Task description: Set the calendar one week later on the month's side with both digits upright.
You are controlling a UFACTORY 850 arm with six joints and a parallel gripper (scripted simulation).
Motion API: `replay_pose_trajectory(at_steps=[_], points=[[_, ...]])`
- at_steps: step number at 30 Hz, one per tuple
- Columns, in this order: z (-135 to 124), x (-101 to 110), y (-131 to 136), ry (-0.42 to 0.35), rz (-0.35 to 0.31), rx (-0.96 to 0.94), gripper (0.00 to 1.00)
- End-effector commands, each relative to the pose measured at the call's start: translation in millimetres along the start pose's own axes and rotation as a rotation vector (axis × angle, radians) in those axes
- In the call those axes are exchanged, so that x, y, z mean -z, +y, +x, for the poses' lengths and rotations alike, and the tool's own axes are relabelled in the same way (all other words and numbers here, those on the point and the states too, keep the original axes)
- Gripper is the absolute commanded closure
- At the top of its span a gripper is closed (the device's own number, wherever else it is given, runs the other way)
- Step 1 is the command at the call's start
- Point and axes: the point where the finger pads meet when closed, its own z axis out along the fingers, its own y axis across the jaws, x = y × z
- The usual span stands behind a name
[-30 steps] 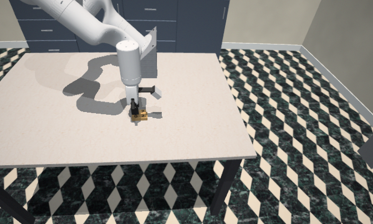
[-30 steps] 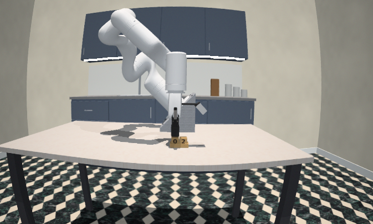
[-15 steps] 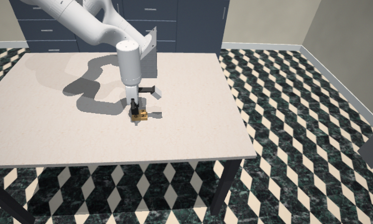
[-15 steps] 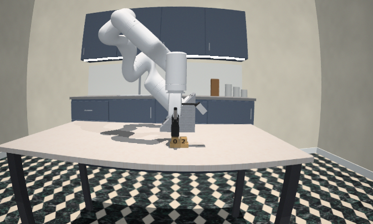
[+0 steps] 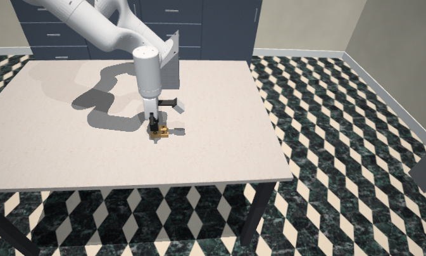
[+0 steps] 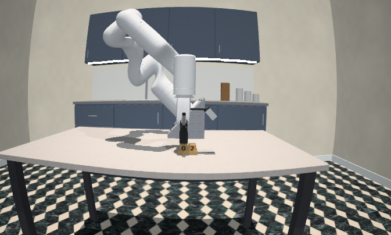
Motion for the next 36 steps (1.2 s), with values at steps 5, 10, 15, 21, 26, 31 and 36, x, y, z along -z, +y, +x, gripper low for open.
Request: replay_pose_trajectory(at_steps=[5,10,15,21,26,31,36], points=[[0.1,0.7,0.7,0.0,-0.001,0.0,0.53],[0.1,0.7,0.7,0.0,-0.001,0.0,0.53],[0.1,0.7,0.7,0.0,-0.001,0.0,0.53],[0.1,0.7,0.7,0.0,-0.001,0.0,0.53],[0.1,0.6,0.7,0.0,-0.001,0.0,0.53],[0.1,-0.3,0.7,0.0,-0.001,0.0,0.53],[0.1,-4.8,0.7,0.0,-0.001,0.0,0.53]])
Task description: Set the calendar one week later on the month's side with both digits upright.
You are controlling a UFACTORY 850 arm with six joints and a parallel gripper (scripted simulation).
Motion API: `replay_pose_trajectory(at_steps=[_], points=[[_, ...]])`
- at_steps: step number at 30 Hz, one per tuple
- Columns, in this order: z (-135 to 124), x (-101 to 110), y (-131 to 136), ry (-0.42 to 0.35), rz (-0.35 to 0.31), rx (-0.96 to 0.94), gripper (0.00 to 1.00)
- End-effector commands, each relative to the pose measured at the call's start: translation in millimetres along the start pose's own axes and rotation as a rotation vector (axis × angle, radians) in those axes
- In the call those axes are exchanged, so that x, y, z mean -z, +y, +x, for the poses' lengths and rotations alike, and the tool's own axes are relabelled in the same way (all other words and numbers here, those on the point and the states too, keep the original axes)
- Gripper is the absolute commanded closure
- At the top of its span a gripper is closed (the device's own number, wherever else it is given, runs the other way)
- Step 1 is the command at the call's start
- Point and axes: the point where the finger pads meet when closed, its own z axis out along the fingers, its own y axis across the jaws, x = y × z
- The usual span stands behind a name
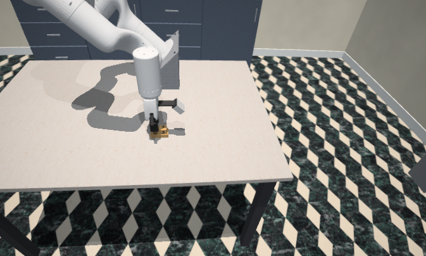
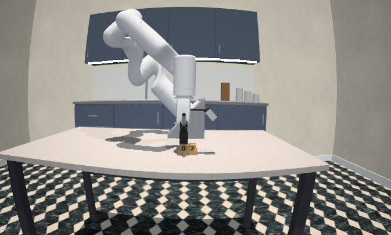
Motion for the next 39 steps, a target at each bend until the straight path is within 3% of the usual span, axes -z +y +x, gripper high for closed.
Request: replay_pose_trajectory(at_steps=[1,17,39], points=[[0.1,-3.8,0.6,0.0,-0.001,0.0,0.53],[0.1,-22.3,0.7,0.0,-0.001,0.0,0.53],[0.1,-23.2,0.7,0.0,-0.001,0.0,0.53]])
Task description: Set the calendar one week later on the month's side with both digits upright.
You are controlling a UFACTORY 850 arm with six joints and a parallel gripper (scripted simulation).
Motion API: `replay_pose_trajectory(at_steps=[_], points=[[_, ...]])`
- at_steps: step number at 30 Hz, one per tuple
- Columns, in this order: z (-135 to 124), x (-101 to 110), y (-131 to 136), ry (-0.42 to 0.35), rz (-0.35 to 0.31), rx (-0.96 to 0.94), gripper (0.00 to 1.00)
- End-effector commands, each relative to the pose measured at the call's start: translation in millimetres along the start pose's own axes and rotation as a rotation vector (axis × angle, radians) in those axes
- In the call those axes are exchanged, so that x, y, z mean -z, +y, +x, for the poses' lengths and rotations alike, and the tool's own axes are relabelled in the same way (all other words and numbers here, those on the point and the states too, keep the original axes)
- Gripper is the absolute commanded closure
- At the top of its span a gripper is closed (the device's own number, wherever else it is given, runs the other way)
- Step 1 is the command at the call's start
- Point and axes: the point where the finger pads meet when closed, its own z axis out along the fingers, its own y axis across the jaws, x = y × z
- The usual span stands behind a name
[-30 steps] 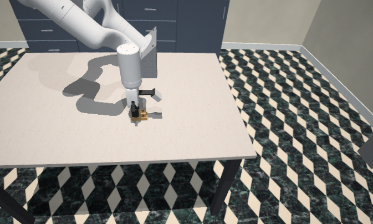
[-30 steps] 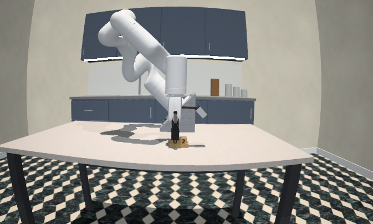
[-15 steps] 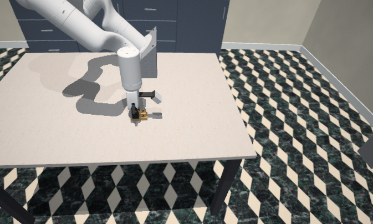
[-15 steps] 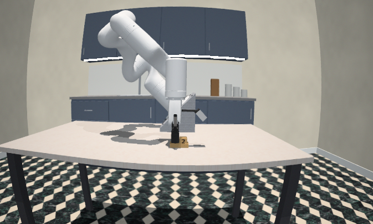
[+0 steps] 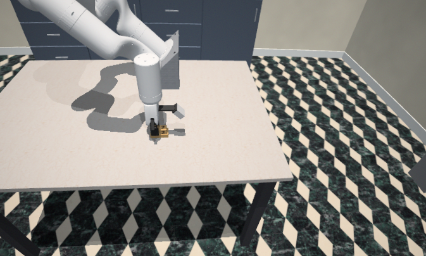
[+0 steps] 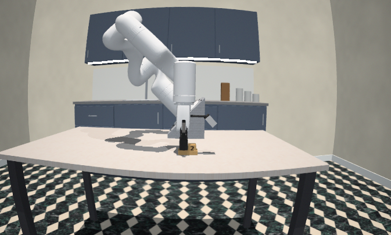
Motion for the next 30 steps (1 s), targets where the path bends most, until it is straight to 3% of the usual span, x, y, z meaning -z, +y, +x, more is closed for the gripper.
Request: replay_pose_trajectory(at_steps=[1,17,18,30], points=[[0.1,0.6,0.7,0.0,-0.001,0.0,0.53],[0.1,0.6,0.7,0.0,-0.001,0.0,0.53],[0.1,0.6,0.7,0.0,-0.001,0.0,0.73],[0.1,0.6,0.7,0.0,-0.001,0.0,0.73]])
